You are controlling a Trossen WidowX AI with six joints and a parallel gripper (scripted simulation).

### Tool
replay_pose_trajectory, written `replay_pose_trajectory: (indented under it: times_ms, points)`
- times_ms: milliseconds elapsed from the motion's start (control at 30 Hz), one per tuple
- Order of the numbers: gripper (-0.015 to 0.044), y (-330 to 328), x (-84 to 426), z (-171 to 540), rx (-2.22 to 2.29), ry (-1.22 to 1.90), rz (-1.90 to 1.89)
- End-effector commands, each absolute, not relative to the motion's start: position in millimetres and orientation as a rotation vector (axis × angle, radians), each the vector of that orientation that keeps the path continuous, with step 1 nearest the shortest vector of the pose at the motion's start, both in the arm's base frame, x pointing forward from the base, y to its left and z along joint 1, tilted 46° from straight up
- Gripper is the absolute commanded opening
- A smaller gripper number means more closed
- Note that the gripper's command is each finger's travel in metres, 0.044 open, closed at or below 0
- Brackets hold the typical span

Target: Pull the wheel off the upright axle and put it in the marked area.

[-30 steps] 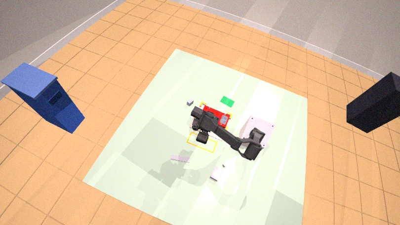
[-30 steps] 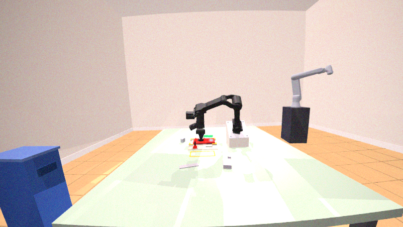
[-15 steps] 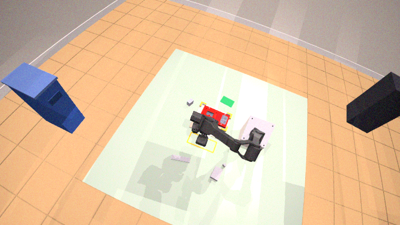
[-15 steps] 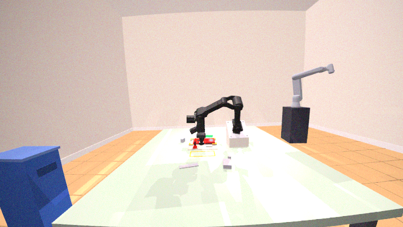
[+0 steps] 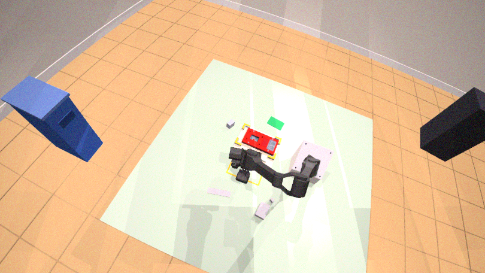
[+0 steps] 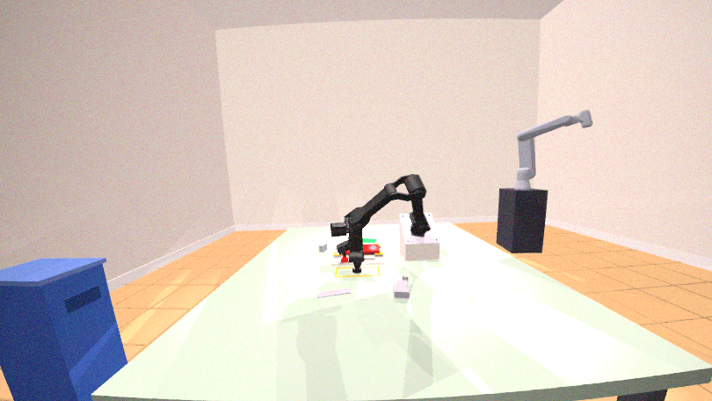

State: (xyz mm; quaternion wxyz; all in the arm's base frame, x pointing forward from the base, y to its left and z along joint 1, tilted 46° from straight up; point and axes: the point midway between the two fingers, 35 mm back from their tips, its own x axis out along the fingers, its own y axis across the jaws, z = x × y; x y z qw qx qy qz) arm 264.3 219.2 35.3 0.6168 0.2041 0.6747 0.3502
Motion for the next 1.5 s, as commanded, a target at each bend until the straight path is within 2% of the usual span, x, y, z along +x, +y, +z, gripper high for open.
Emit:
replay_pose_trajectory:
  times_ms: [0,33,400,433,733,900,933,1067,1467]
  points:
    - [0.0,222,261,30,0.475,1.559,0.799]
    - [0.0,222,261,30,0.475,1.559,0.799]
    - [0.0289,219,264,35,0.472,1.556,0.804]
    - [0.03,216,265,38,0.471,1.556,0.803]
    - [0.03,178,273,74,0.473,1.559,0.797]
    - [0.0431,135,245,73,0.466,1.559,0.779]
    - [0.044,124,234,74,0.466,1.561,0.781]
    - [0.044,101,208,77,0.471,1.564,0.793]
    - [0.044,101,208,77,0.471,1.564,0.793]
